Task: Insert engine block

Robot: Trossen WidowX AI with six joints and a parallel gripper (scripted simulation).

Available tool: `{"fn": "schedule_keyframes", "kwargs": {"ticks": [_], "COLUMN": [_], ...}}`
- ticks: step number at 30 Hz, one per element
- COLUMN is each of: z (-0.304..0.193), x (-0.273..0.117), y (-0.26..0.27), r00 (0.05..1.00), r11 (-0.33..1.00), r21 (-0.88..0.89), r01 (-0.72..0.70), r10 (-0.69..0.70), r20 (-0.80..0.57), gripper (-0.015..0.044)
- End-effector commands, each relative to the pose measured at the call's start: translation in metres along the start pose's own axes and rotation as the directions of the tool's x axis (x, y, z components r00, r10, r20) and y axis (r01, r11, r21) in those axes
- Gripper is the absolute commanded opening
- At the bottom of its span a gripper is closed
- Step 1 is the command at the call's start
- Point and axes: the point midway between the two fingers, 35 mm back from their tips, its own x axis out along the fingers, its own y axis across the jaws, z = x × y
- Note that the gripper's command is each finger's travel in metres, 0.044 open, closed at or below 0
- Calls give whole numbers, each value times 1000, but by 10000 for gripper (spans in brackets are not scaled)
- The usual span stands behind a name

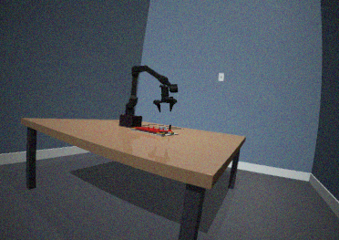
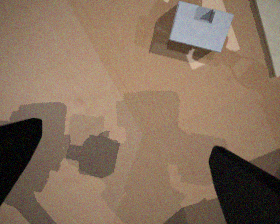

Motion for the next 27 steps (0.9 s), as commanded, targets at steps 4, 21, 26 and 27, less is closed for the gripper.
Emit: {"fn": "schedule_keyframes", "kwargs": {"ticks": [4,21,26,27], "z": [50,59,59,59], "x": [39,88,89,90], "y": [-35,-42,-43,-43], "r00": [978,977,977,977], "r11": [983,982,982,982], "r21": [42,43,43,43], "r01": [179,184,184,184], "r10": [-183,-187,-187,-187], "r20": [103,105,105,105], "gripper": [440,440,440,440]}}
